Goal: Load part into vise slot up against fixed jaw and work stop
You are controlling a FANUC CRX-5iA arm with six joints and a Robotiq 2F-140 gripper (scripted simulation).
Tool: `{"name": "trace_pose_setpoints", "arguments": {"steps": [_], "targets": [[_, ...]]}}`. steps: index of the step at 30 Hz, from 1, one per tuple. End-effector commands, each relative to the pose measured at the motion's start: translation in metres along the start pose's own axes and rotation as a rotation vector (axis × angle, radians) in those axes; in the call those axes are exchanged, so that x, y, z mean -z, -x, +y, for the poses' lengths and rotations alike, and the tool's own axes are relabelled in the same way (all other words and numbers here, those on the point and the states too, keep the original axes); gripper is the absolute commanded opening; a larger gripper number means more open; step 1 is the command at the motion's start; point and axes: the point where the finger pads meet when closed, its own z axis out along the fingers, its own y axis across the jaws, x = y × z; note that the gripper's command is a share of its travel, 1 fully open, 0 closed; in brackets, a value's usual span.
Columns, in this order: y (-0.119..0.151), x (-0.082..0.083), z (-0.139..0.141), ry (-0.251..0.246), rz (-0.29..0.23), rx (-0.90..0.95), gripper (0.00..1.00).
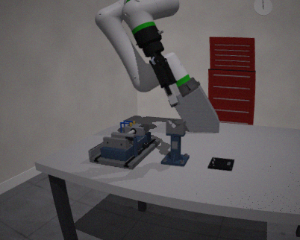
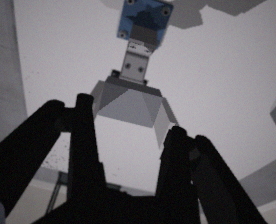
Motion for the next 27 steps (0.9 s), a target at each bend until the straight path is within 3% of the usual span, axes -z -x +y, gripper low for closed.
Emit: {"name": "trace_pose_setpoints", "arguments": {"steps": [1,9,27], "targets": [[-0.0008,0.0000,0.0000,0.001,-0.036,0.001,0.00],[-0.0030,-0.0001,-0.0001,0.001,-0.124,0.001,0.00],[-0.0064,-0.0008,0.0000,0.001,-0.256,0.001,0.00]]}}
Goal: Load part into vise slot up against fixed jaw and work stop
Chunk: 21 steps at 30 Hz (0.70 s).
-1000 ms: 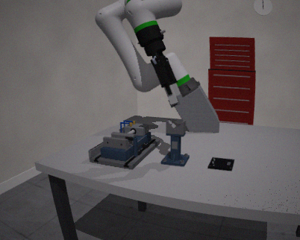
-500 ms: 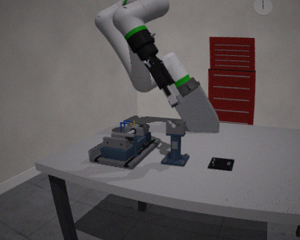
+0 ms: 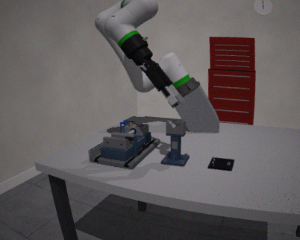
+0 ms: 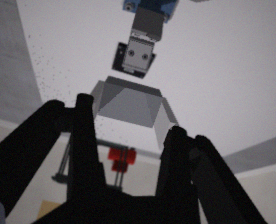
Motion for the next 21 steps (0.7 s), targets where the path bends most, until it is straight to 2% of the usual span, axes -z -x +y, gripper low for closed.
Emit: {"name": "trace_pose_setpoints", "arguments": {"steps": [1,12,21], "targets": [[-0.0001,0.0001,-0.0001,0.001,-0.008,0.001,0.00],[-0.0017,0.0001,-0.0002,0.000,-0.073,0.001,0.00],[-0.0024,-0.0001,0.0000,0.001,-0.099,0.001,0.00]]}}
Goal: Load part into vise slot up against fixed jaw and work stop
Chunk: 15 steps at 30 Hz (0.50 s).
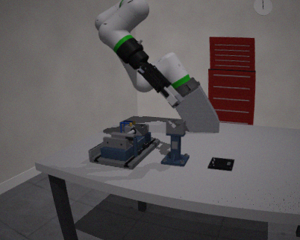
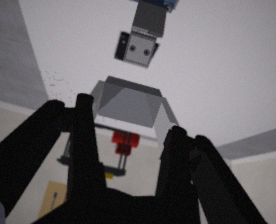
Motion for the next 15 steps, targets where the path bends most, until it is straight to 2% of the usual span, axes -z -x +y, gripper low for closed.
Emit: {"name": "trace_pose_setpoints", "arguments": {"steps": [1,15], "targets": [[0.0001,0.0001,-0.0001,0.000,-0.008,0.001,0.00],[-0.0003,0.0002,-0.0003,-0.001,-0.025,0.001,0.00]]}}
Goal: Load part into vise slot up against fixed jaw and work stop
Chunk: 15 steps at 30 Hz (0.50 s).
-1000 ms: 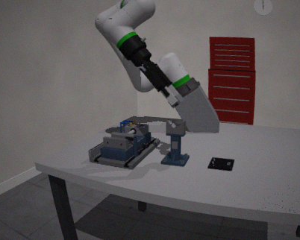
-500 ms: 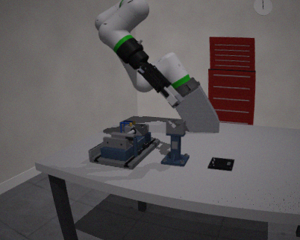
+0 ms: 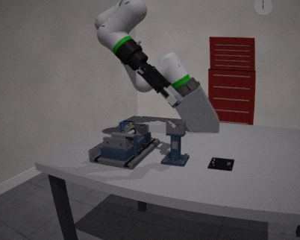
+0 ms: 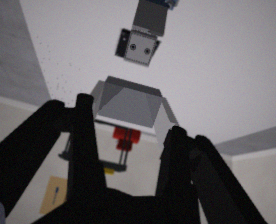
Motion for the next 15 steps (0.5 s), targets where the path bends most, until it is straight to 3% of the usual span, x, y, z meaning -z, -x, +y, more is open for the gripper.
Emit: {"name": "trace_pose_setpoints", "arguments": {"steps": [1,15], "targets": [[0.0002,0.0001,-0.0002,0.000,-0.001,0.000,0.00],[0.0002,0.0001,-0.0002,0.000,-0.002,0.000,0.00]]}}
